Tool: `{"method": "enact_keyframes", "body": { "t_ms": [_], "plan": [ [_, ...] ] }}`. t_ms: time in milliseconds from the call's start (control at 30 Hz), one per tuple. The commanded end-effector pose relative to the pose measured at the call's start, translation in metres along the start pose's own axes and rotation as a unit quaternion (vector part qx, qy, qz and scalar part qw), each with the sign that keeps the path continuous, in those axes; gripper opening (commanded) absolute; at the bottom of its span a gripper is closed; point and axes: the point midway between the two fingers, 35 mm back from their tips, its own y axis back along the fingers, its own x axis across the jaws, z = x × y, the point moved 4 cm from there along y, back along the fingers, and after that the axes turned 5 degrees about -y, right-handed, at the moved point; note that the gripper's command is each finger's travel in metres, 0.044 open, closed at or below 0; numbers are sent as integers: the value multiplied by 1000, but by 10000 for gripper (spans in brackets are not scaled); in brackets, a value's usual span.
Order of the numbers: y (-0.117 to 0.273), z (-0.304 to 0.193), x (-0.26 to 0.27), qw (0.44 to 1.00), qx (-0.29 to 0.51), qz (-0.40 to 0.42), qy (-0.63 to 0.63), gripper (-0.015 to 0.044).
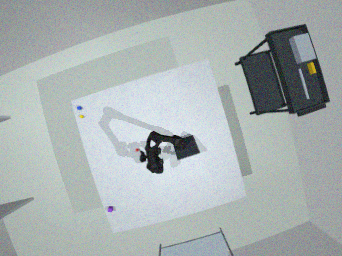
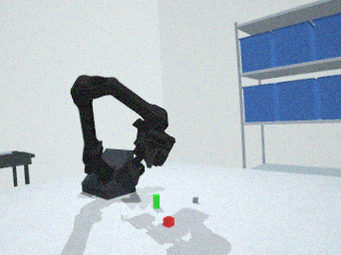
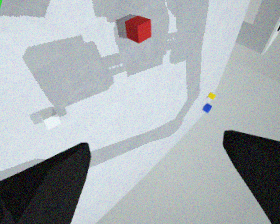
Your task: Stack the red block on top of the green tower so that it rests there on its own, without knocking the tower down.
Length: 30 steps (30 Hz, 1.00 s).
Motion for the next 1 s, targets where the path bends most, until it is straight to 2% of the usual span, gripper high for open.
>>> {"method": "enact_keyframes", "body": {
  "t_ms": [0,200,400,733,900,967],
  "plan": [
    [-1,0,0,1000,1,3,-3,426],
    [-18,7,-9,986,34,108,-118,440],
    [-38,16,-22,942,62,220,-247,440],
    [-77,30,-58,808,76,373,-450,440],
    [-99,32,-82,724,68,426,-538,440],
    [-103,32,-86,712,66,432,-549,440]
  ]
}}
